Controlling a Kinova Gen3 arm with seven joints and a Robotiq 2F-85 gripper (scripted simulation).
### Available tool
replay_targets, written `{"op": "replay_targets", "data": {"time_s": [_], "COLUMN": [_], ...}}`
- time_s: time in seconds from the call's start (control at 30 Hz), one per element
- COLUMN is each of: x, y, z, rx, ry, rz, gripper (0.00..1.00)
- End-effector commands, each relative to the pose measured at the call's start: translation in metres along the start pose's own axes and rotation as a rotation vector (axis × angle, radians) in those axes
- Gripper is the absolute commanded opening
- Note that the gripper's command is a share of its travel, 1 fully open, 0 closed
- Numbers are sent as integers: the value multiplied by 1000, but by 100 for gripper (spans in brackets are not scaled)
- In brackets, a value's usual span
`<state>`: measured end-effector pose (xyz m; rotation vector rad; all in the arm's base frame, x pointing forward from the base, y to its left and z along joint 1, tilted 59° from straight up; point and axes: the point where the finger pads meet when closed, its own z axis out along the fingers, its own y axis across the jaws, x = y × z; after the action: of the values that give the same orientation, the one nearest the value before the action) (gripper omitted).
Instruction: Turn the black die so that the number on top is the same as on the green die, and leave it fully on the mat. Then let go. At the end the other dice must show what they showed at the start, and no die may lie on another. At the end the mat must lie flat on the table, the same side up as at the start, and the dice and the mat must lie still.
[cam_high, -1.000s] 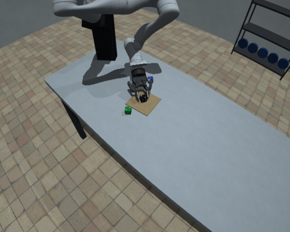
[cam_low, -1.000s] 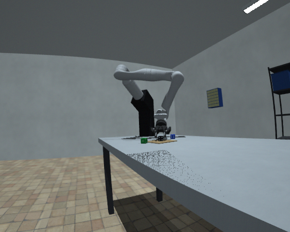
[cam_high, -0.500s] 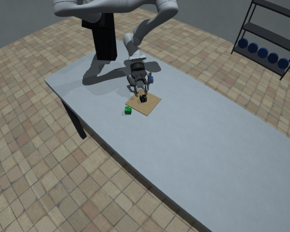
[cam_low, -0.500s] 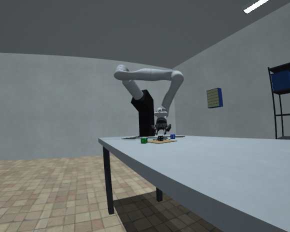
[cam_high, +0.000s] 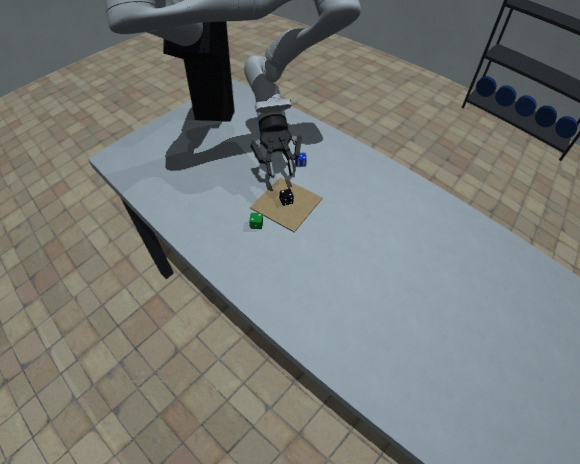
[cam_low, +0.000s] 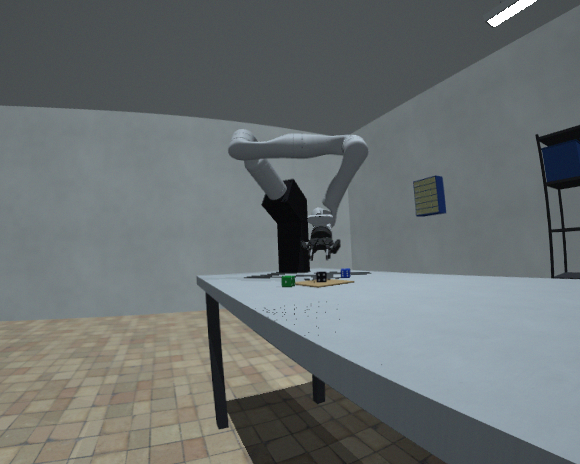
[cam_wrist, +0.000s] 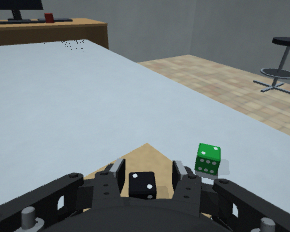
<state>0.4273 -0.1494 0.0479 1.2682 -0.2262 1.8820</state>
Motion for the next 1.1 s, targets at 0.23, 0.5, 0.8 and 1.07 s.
{"op": "replay_targets", "data": {"time_s": [0.23,0.5,0.8,1.07], "x": [26,28,31,39], "y": [-6,-6,-6,-6], "z": [-11,-11,-9,-4], "rx": [8,8,8,9], "ry": [2,-4,-76,-276], "rz": [11,11,10,9], "gripper": [46,46,46,46]}}
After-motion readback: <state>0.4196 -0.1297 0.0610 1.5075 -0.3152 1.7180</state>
